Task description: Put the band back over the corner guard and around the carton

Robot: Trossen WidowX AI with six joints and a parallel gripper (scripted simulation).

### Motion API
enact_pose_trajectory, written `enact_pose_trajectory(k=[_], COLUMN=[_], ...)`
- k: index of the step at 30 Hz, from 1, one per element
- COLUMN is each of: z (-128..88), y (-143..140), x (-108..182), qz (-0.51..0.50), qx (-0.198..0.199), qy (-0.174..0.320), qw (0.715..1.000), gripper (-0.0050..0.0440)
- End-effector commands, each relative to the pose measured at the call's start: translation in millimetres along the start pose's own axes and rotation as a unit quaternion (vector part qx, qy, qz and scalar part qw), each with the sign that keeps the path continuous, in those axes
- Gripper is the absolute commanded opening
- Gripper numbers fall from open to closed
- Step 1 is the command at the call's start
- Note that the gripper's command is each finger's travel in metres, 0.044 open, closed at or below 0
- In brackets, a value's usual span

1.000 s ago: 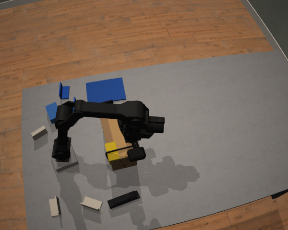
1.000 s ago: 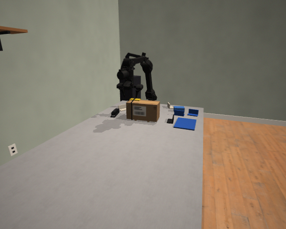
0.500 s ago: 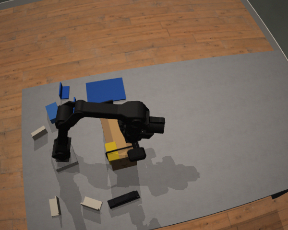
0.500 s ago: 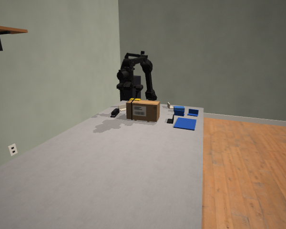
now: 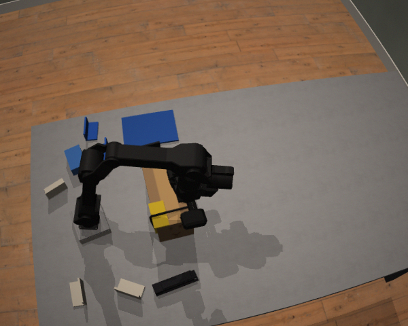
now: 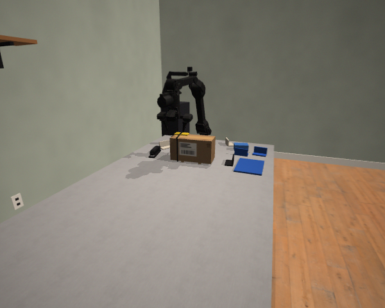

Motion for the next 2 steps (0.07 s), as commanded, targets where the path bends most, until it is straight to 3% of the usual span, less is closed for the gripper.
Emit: enact_pose_trajectory(k=[1, 2], z=[0.9, 0.9], y=[0.0, 0.0], x=[0.2, 0.2], qz=[0.003, 0.003], qx=[0.000, 0.000], qy=[0.003, 0.003], qw=[1.000, 1.000], gripper=[0.0440, 0.0440])
Point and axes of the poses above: the point midway between the two fingers, 35 mm back from their tips, its own z axis out along the fingers, its own y axis across the jaws, x = y × z, the point moved 6 cm from there along -z, back along the fingers, and after that the axes turned 6 degrees about z, right-handed, at the moved point
